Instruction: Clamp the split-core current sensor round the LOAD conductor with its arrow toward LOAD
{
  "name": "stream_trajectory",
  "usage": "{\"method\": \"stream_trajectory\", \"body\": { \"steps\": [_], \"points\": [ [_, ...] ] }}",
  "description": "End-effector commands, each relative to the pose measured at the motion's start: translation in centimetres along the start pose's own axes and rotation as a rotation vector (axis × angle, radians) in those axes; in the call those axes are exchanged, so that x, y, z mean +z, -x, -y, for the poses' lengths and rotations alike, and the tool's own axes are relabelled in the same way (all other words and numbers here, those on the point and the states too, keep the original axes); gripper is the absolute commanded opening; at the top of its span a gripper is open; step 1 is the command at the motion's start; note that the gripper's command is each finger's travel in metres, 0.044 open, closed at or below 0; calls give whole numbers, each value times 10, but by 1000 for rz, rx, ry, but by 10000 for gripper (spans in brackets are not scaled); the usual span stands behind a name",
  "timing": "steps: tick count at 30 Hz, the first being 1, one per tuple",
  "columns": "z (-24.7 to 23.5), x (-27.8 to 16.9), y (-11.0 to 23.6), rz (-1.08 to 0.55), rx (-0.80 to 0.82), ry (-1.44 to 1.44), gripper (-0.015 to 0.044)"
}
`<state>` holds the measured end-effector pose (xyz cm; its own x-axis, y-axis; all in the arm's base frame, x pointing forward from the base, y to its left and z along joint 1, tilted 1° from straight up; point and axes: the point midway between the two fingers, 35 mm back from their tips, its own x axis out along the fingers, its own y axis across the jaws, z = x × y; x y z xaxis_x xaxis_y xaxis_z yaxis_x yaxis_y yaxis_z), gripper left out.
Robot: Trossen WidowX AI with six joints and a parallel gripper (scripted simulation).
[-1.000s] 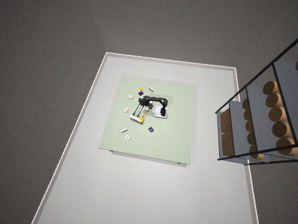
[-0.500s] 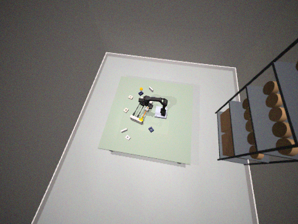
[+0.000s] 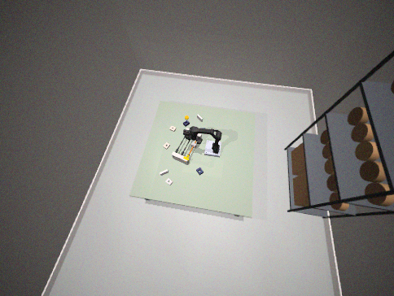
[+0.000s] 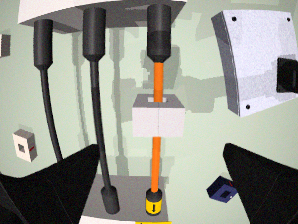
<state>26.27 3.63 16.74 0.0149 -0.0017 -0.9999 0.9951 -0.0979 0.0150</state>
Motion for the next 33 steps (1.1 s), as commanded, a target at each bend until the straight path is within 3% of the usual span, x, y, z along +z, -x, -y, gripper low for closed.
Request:
{"method": "stream_trajectory", "body": {
  "steps": [1, 11, 22, 33],
  "points": [
    [1, -1, -1, 6, 0, 7, 440],
    [53, -37, -28, 370, 78, 432, 440],
    [98, -61, -38, 730, 402, 932, 440],
    [94, -61, -37, 687, 343, 880, 440]
  ]
}}
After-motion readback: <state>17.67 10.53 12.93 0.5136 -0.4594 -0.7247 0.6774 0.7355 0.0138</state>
